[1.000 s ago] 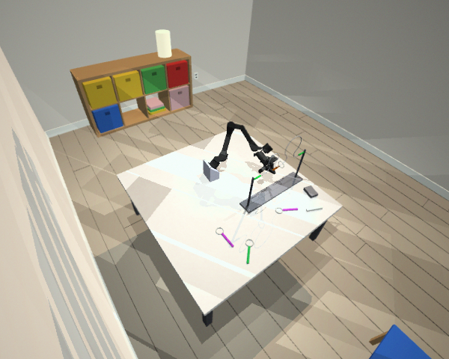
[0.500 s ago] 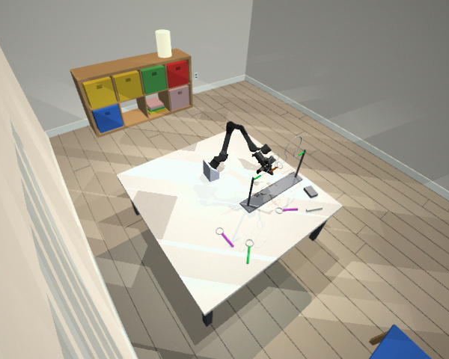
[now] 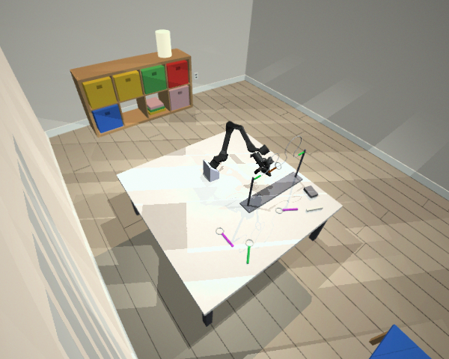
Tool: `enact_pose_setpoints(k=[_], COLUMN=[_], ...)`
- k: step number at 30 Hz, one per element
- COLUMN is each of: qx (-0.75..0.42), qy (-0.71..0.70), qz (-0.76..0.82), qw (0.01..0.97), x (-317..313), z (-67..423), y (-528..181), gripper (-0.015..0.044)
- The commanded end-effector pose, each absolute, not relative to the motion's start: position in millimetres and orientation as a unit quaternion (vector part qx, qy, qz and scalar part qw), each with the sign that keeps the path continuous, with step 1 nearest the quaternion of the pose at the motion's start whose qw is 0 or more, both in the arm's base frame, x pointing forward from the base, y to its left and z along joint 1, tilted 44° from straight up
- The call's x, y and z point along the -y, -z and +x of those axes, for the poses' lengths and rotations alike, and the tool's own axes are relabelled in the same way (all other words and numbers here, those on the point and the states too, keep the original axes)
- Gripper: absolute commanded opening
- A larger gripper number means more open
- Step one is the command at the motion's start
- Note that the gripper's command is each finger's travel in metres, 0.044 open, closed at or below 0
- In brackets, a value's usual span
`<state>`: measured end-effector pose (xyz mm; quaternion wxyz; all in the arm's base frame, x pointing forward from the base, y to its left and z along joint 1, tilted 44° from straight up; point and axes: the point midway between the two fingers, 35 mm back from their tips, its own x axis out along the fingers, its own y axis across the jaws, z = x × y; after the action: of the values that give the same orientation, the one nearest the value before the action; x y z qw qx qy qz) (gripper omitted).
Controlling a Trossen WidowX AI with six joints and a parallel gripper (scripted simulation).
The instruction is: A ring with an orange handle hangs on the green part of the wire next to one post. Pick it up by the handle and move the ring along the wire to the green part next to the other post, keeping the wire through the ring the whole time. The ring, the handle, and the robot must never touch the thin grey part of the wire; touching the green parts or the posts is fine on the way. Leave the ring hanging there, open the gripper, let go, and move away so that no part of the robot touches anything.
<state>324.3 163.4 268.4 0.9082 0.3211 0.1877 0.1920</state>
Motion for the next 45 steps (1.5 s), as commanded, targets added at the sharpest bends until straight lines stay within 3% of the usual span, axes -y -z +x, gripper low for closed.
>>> enact_pose_setpoints(k=[1,45], qx=[-0.194,-0.212], qy=[-0.187,-0.042], qz=[0.299,-0.169], qw=[0.916,0.962], x=[-157.0,-12.9], z=[324.3,337.5], y=[-259.2,-238.2], gripper=[-0.015,-0.015])
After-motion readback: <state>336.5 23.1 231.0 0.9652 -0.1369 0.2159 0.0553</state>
